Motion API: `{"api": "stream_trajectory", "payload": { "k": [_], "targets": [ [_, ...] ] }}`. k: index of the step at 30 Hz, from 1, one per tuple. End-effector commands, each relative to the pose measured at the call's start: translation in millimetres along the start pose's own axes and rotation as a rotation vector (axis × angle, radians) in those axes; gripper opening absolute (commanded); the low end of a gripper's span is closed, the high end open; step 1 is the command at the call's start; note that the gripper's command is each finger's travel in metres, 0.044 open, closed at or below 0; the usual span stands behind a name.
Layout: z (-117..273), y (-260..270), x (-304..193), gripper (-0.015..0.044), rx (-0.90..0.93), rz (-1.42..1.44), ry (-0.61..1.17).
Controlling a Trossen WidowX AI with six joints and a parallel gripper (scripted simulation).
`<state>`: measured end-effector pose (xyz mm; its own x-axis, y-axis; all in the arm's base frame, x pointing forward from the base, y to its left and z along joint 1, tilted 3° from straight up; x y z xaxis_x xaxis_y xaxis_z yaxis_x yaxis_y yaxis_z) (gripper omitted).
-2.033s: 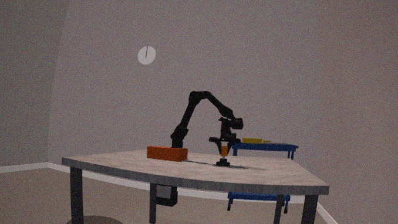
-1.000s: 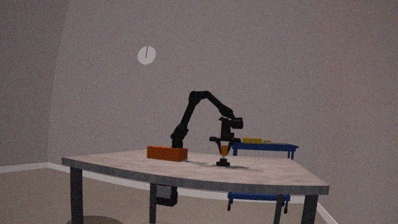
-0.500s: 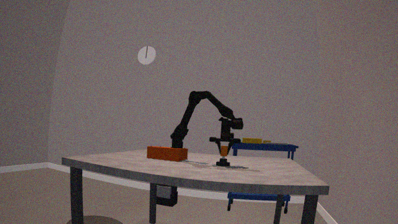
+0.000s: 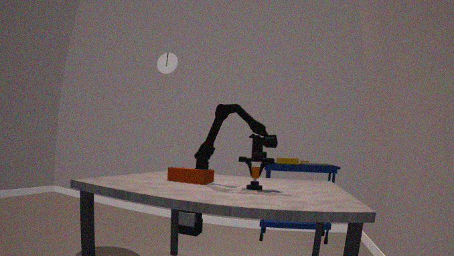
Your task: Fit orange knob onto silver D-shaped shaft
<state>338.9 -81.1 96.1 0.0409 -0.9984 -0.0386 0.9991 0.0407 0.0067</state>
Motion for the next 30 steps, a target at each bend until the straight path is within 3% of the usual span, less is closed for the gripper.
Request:
{"api": "stream_trajectory", "payload": {
  "k": [1, 8, 30],
  "targets": [
    [3.8, 0.6, 0.2, 0.0000, 0.002, -0.013, -0.003],
    [3.0, 1.6, 0.0, 0.0000, 0.002, -0.213, -0.003],
    [-1.7, 0.7, 0.1, 0.0000, 0.002, -0.195, -0.003]
  ]
}}
Point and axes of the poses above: the point midway between the two fingers, 35 mm back from their tips, its own z axis back along the fingers, its own y axis across the jaws, x = y × z, the point moved 7 cm from there along z, back along the fingers, and after that the axes turned 14 degrees about -z, right-handed, at the moved point
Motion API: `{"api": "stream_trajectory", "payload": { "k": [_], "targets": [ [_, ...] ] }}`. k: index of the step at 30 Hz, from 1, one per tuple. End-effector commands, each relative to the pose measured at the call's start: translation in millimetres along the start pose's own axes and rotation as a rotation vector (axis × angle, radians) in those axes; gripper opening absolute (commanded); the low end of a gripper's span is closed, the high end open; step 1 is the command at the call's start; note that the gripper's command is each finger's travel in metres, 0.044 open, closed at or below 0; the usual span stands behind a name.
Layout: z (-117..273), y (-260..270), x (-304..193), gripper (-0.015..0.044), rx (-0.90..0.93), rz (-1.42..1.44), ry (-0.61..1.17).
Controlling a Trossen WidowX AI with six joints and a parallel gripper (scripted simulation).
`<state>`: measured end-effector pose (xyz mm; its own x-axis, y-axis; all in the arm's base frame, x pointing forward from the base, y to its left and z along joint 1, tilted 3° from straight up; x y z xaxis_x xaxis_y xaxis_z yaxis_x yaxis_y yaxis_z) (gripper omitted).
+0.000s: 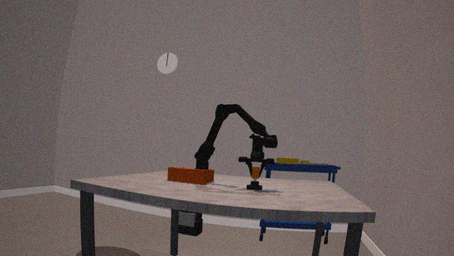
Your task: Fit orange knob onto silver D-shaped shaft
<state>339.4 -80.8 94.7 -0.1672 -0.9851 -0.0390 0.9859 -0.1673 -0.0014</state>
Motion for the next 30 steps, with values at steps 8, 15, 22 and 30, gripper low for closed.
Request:
{"api": "stream_trajectory", "payload": {
  "k": [8, 15, 22, 30],
  "targets": [
    [-0.9, 0.3, 0.3, 0.0000, 0.002, 0.018, -0.002],
    [-1.4, 0.3, 0.3, 0.0000, 0.002, -0.017, -0.002],
    [-1.4, 0.3, 0.3, 0.0000, 0.002, -0.017, -0.002],
    [-1.4, 0.3, 0.3, 0.0000, 0.002, -0.017, -0.002]
  ]
}}
Point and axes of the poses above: the point midway between the two fingers, 35 mm back from their tips, its own z axis back along the fingers, its own y axis across the jaws, x = y × z, the point moved 7 cm from there along z, back along the fingers, and after that the axes turned 14 degrees about -z, right-handed, at the moved point
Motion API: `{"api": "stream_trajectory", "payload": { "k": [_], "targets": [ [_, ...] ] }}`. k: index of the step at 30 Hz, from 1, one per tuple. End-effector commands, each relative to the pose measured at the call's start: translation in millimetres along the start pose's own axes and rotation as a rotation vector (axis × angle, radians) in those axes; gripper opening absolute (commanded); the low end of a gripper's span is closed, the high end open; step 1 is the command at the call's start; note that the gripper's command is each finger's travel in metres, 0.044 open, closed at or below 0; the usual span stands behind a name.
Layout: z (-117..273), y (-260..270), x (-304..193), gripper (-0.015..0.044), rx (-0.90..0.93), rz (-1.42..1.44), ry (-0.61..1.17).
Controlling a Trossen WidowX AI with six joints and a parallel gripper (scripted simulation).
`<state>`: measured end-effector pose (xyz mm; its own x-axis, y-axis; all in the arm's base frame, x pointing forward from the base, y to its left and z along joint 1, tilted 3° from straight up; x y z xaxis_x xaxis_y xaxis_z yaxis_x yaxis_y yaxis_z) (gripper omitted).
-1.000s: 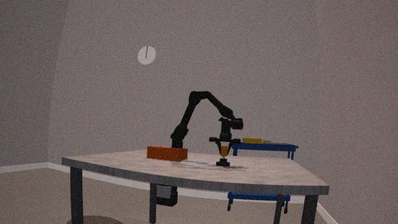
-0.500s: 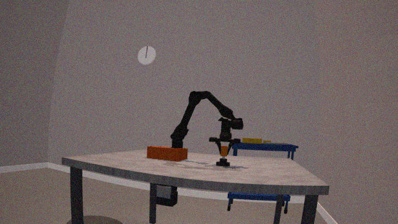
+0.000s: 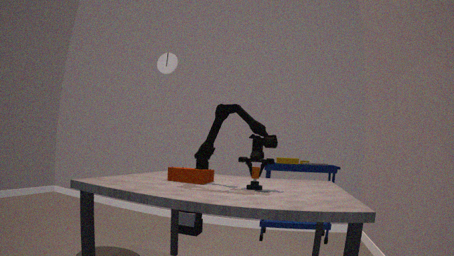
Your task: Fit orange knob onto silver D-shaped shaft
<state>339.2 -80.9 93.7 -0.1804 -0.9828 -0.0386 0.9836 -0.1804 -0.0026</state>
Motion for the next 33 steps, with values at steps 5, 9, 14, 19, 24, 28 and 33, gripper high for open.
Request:
{"api": "stream_trajectory", "payload": {
  "k": [5, 9, 14, 19, 24, 28, 33],
  "targets": [
    [3.2, -0.1, 0.2, 0.0000, 0.003, 0.007, -0.002],
    [7.5, 0.3, 0.1, 0.0000, 0.003, 0.009, -0.002],
    [6.9, 1.7, 0.1, 0.0000, 0.003, -0.043, -0.002],
    [3.4, 1.6, 0.2, 0.0000, 0.003, -0.043, -0.002],
    [2.2, 1.2, 0.2, 0.0000, 0.003, -0.043, -0.002],
    [1.0, 0.0, 0.0, 0.0000, 0.003, -0.043, -0.002],
    [0.7, -0.1, 0.0, 0.0000, 0.003, -0.043, -0.002]
  ]
}}
Point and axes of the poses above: the point midway between the two fingers, 35 mm back from their tips, its own z axis back along the fingers, its own y axis across the jaws, x = y × z, the point moved 7 cm from there along z, back along the fingers, and after that the axes turned 14 degrees about -z, right-handed, at the moved point
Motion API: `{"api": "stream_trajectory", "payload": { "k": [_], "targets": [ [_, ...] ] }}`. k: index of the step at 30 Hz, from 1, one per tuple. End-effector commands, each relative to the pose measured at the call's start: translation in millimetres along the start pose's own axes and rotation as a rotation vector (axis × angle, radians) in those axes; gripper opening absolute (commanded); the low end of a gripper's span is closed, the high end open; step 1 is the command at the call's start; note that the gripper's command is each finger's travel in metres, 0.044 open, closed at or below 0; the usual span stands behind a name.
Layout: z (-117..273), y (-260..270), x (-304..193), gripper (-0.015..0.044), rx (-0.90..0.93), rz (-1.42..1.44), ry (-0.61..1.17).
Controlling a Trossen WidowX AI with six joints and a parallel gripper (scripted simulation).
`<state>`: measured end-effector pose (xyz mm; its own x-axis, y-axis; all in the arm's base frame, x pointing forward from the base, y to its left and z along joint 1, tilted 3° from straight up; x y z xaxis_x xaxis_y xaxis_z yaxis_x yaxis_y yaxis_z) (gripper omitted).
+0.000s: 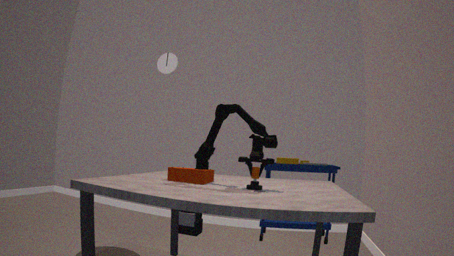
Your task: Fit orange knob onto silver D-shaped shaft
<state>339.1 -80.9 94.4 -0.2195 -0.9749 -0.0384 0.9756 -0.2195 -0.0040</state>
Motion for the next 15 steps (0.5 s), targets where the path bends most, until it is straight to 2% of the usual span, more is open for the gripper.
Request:
{"api": "stream_trajectory", "payload": {
  "k": [1, 15],
  "targets": [
    [-0.1, 0.0, 0.0, 0.0000, 0.003, -0.003, -0.002],
    [-1.1, 0.0, 0.0, 0.0000, 0.003, 0.007, -0.002]
  ]
}}
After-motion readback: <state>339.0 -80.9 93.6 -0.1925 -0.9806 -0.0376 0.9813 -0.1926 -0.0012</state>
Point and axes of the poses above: the point midway between the two fingers, 35 mm back from their tips, its own z axis back along the fingers, its own y axis across the jaws, x = y × z, the point moved 7 cm from there along z, back along the fingers, and after that the axes turned 14 degrees about -z, right-handed, at the moved point
